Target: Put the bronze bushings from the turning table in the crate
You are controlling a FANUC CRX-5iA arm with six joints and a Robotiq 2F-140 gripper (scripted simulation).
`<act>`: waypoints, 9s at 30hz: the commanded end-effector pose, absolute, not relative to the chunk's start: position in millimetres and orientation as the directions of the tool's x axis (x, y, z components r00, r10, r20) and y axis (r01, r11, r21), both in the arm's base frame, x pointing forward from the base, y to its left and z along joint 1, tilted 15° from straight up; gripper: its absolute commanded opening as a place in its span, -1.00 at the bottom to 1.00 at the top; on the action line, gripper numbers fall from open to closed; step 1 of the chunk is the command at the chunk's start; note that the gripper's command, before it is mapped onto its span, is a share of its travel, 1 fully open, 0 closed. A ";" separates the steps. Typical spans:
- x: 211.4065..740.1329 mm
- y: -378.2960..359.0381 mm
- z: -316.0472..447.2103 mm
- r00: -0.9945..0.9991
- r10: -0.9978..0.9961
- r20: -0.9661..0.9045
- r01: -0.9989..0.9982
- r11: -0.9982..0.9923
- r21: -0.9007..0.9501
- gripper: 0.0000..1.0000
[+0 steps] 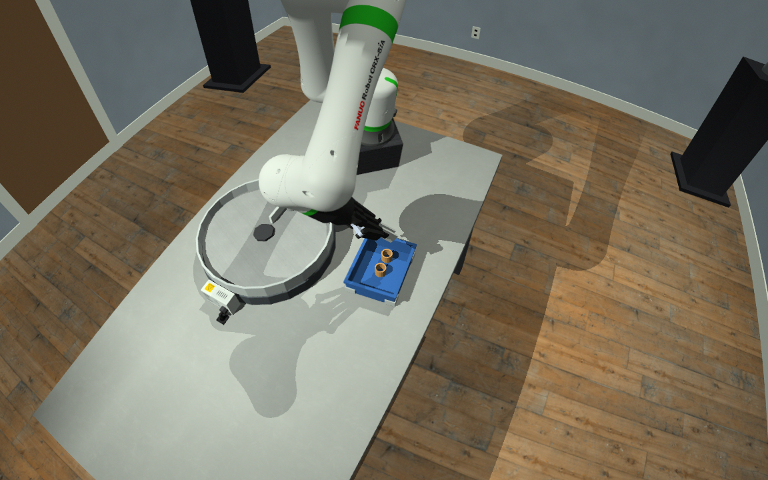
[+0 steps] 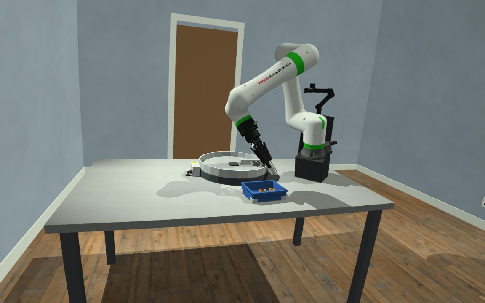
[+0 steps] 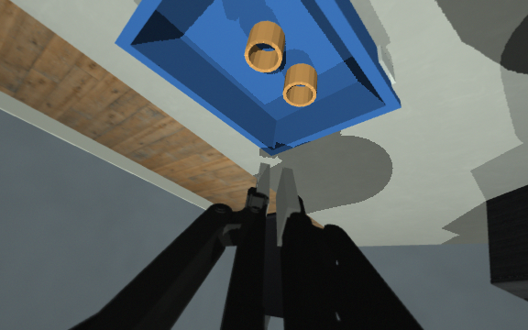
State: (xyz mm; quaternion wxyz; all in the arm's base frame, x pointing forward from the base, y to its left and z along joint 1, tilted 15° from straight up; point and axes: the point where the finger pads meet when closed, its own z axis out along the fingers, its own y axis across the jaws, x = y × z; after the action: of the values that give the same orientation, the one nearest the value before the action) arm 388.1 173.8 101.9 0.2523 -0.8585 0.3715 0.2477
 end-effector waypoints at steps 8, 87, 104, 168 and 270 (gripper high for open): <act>388.3 173.7 102.0 0.601 -0.513 -0.613 -0.763 -0.597 -0.249 -0.86; 293.7 -117.8 37.2 0.601 -0.512 -0.614 -0.763 -0.596 -0.250 -0.87; 296.0 -119.7 37.4 0.601 -0.513 -0.613 -0.763 -0.597 -0.249 -0.87; 301.0 -116.2 14.6 0.601 -0.513 -0.613 -0.763 -0.597 -0.249 -0.87; 304.8 -113.6 -2.6 0.601 -0.513 -0.613 -0.763 -0.597 -0.249 -1.00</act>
State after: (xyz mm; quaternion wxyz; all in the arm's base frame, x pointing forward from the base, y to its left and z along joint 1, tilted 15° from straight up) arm 305.1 -112.9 -2.5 0.2531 -0.8583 0.3714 0.2476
